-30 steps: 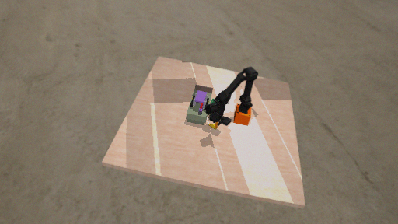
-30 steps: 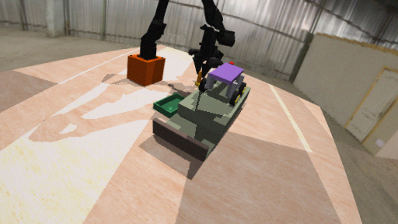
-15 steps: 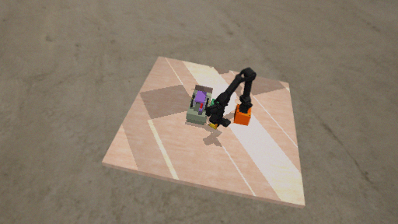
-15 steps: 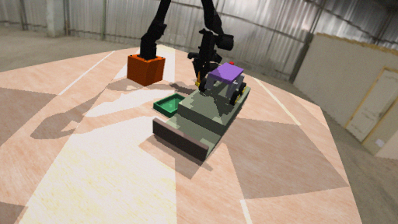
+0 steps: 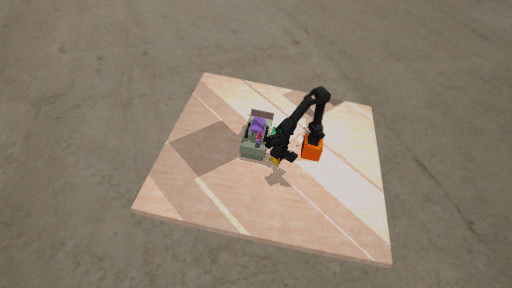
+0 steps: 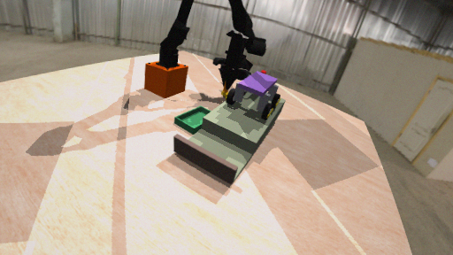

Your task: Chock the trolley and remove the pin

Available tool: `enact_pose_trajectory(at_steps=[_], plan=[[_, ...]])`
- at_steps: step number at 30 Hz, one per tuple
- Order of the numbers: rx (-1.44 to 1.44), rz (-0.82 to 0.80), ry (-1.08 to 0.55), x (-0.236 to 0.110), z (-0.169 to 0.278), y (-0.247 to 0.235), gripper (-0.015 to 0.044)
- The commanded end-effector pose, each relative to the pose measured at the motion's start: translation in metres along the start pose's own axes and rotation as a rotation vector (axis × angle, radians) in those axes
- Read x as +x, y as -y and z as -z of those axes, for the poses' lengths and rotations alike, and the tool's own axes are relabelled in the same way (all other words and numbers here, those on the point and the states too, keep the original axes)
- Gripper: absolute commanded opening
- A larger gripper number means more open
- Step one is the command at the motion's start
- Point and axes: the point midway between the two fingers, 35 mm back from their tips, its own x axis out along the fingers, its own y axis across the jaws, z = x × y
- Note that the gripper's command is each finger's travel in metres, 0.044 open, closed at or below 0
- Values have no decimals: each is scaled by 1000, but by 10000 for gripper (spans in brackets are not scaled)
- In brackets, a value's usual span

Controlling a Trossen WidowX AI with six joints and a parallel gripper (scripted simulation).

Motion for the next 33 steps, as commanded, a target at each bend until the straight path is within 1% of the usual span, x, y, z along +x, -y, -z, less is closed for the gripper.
enact_pose_trajectory(at_steps=[1,33], plan=[[1,3,14,-14,-2,1,0],[1,3,15,-123,1,0,0]])
